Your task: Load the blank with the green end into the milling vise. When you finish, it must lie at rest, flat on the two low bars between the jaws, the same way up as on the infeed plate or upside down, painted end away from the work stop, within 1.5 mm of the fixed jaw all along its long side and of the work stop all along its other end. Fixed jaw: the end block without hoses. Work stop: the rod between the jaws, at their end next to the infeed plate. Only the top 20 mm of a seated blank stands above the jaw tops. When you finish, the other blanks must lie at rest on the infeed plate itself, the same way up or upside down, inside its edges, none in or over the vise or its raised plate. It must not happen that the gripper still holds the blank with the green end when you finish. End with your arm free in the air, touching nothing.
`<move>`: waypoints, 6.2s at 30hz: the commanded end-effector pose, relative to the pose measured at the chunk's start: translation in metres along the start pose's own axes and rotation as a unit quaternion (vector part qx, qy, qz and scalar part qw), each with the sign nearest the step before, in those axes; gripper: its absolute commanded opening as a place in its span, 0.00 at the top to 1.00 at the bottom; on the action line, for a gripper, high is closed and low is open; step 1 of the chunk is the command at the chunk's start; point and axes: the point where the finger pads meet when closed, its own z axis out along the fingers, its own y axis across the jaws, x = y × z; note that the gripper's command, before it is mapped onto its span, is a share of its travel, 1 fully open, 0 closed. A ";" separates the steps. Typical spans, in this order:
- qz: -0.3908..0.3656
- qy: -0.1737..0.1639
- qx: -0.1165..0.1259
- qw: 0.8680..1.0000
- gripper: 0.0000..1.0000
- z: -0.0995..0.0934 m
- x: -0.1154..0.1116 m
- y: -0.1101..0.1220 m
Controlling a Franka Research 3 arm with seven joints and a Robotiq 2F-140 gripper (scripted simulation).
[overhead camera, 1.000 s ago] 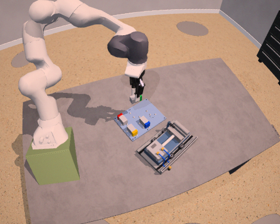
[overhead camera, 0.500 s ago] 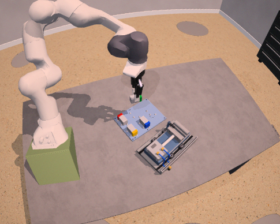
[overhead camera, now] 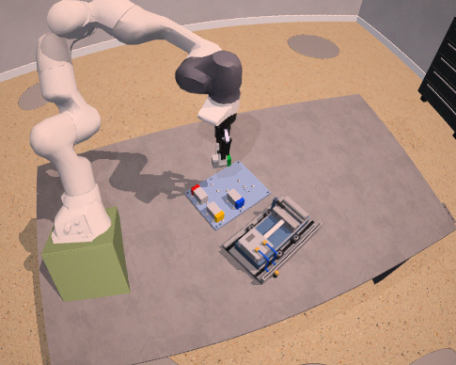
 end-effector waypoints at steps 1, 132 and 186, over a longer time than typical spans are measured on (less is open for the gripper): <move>0.044 0.000 0.000 0.999 1.00 0.000 0.000 0.001; 0.505 -0.001 0.003 0.863 1.00 0.001 -0.033 -0.037; 0.505 -0.001 0.003 0.863 1.00 0.007 -0.128 -0.144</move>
